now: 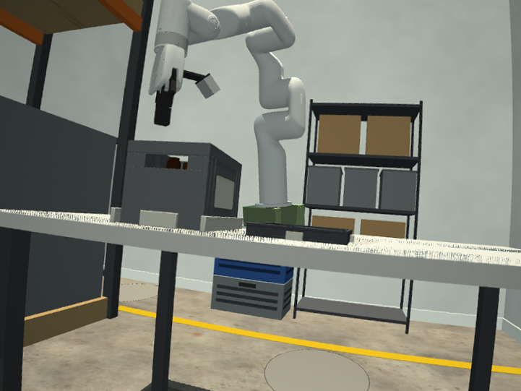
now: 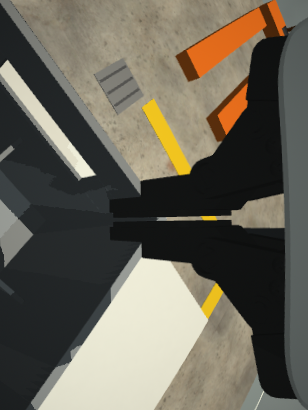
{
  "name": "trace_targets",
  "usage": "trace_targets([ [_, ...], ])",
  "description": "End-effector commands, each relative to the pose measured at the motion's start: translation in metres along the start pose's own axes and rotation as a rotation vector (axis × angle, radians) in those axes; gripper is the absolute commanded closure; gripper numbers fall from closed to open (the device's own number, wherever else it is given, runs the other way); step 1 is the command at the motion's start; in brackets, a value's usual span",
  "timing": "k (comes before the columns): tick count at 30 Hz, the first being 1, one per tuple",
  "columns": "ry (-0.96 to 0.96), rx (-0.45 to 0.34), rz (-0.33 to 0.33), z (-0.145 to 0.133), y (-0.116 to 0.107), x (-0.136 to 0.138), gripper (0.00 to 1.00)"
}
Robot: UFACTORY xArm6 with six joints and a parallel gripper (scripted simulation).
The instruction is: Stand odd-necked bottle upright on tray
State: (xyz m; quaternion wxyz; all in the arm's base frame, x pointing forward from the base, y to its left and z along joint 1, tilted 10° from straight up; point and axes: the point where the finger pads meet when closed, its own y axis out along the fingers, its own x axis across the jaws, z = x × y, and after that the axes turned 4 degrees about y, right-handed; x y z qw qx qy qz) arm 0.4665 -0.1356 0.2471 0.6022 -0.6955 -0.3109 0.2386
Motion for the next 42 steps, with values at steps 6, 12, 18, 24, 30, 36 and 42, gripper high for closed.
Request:
trace_targets([
  [6,0.0,-0.004,-0.002,-0.001,-0.002,0.001,1.0],
  [12,0.0,-0.004,-0.002,0.0,-0.002,0.001,1.0],
  [18,0.0,-0.003,-0.002,0.036,-0.002,0.035,1.0],
  [24,0.0,-0.004,-0.002,0.069,-0.002,0.06,1.0],
  [30,0.0,-0.004,-0.002,0.069,-0.002,0.06,1.0],
  [36,0.0,-0.004,-0.002,0.069,-0.002,0.06,0.35],
  [42,0.0,-0.004,-0.002,0.069,-0.002,0.06,0.35],
])
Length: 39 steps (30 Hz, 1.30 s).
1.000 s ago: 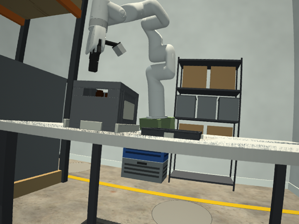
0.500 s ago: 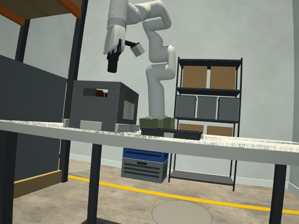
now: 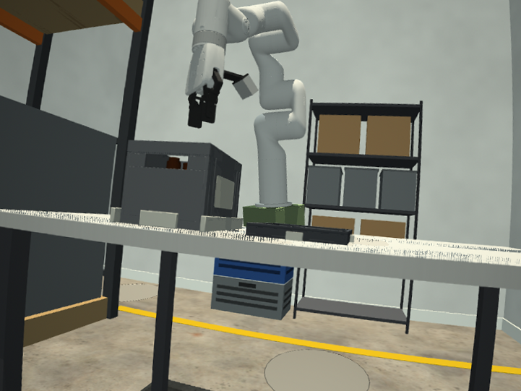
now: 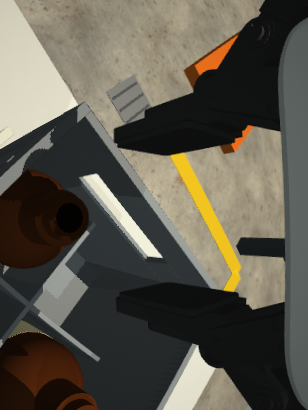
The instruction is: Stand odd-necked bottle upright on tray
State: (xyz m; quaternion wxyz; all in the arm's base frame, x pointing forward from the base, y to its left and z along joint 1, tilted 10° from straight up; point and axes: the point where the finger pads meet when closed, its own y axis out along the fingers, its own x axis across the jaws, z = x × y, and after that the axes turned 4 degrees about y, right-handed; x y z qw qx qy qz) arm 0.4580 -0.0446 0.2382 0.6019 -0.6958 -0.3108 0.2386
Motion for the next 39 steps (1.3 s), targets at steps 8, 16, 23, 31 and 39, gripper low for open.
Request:
trace_targets([
  [8,0.0,-0.003,-0.003,-0.0008,-0.0017,0.0009,0.35],
  [16,0.0,-0.003,-0.003,-0.0008,-0.0017,0.0009,0.35],
  [23,0.0,-0.003,-0.003,-0.0008,-0.0017,0.0009,0.35],
  [31,0.0,-0.003,-0.003,-0.0008,-0.0013,0.0009,0.35],
  [39,0.0,-0.003,-0.003,-0.0009,0.0021,0.0009,0.35],
])
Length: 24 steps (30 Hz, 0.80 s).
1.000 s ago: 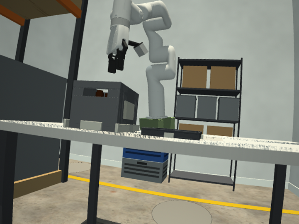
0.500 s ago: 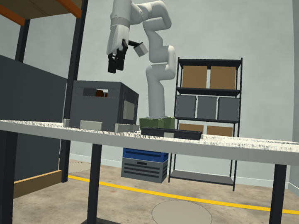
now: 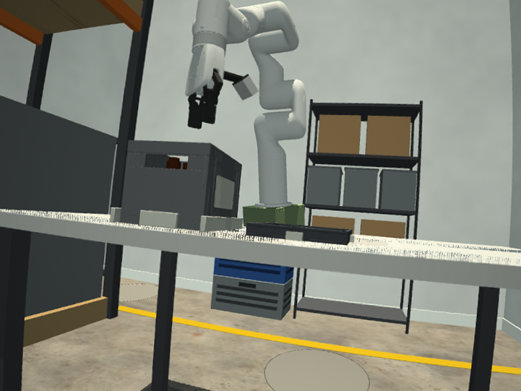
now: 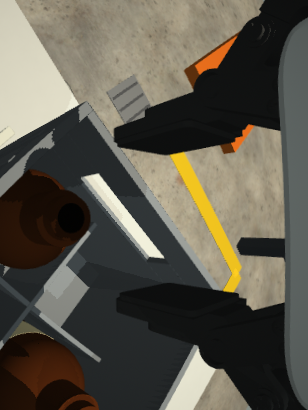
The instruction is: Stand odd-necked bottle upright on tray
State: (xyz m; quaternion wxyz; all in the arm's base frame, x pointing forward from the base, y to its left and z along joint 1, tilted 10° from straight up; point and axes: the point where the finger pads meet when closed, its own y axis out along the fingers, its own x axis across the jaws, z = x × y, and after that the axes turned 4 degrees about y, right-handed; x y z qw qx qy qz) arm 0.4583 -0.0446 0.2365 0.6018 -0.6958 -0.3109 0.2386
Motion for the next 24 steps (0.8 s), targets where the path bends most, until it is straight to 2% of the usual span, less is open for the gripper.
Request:
trace_targets([
  [1,0.0,-0.003,-0.003,-0.001,0.001,0.001,0.35],
  [24,0.0,-0.003,-0.003,-0.001,0.024,0.001,0.35],
])
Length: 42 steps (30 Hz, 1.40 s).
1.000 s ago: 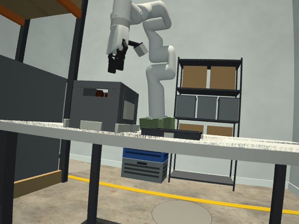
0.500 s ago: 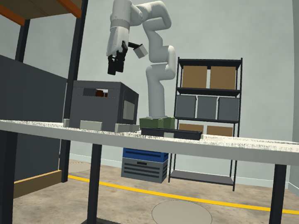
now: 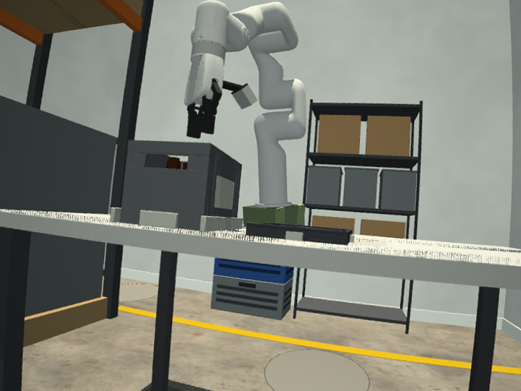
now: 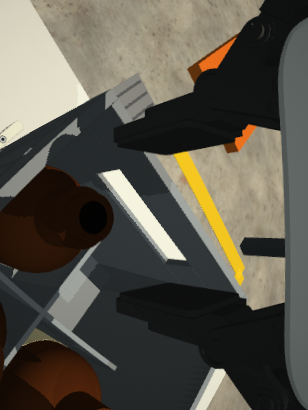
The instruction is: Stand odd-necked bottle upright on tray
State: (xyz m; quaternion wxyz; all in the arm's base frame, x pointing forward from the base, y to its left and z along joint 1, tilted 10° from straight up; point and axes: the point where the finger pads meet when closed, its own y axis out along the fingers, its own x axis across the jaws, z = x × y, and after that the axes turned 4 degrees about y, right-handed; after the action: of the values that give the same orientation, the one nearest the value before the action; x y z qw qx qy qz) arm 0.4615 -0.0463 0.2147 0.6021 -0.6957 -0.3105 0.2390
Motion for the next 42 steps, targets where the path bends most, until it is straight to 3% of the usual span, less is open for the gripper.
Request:
trace_targets([
  [1,0.0,-0.004,-0.003,-0.001,0.003,0.001,0.35],
  [14,0.0,-0.004,-0.003,-0.001,0.016,0.001,0.35],
  [42,0.0,-0.004,-0.003,-0.002,0.018,0.001,0.35],
])
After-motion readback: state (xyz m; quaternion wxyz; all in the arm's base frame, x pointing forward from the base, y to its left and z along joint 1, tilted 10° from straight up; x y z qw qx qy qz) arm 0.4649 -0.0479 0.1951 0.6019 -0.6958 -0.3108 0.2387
